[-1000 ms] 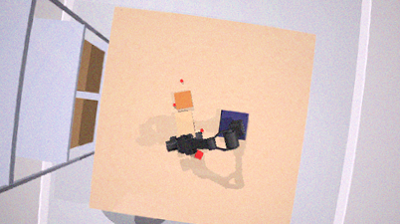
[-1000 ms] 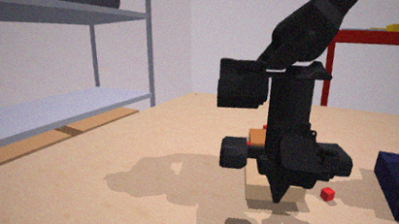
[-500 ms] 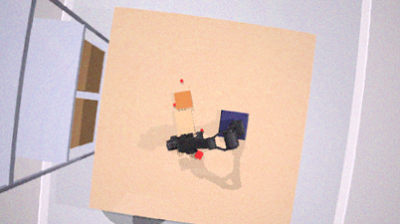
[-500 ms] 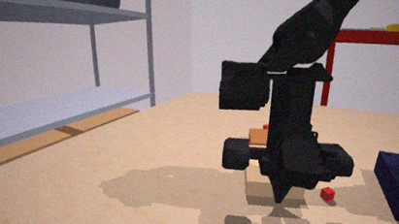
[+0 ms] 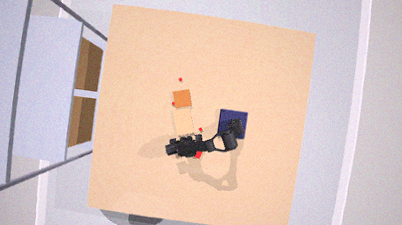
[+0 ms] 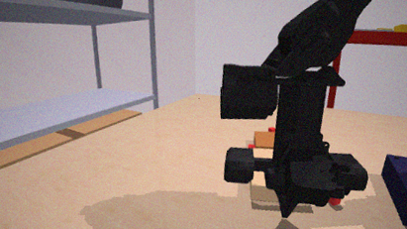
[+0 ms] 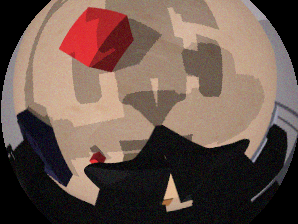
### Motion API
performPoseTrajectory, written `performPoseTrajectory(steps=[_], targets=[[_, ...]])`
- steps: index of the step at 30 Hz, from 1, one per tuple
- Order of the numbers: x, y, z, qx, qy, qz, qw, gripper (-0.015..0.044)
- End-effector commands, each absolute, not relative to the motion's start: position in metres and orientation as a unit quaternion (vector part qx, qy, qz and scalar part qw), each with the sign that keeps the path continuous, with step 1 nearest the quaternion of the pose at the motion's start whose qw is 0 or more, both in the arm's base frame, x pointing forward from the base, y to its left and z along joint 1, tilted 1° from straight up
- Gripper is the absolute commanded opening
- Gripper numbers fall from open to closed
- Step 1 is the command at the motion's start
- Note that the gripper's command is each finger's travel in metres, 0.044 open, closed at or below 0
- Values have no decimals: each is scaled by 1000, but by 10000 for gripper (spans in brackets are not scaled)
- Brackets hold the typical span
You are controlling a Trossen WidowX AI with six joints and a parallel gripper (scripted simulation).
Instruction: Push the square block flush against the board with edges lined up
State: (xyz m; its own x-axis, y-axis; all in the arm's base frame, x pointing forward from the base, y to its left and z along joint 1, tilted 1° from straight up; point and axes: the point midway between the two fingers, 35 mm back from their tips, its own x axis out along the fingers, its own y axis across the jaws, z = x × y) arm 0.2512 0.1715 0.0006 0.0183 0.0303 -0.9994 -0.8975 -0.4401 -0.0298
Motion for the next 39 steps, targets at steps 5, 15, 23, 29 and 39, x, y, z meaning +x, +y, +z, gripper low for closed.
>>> performPoseTrajectory(steps=[5, 15, 23, 29, 39], targets=[[247, 184, 1, -600, 363, 598, 387, 0], [244, 184, 56, -600, 363, 598, 387, 0], [244, 161, 55, -602, 362, 599, 384, 0], [244, 151, 52, -602, 362, 599, 383, 0], [245, 152, -1, -602, 362, 599, 383, 0]])
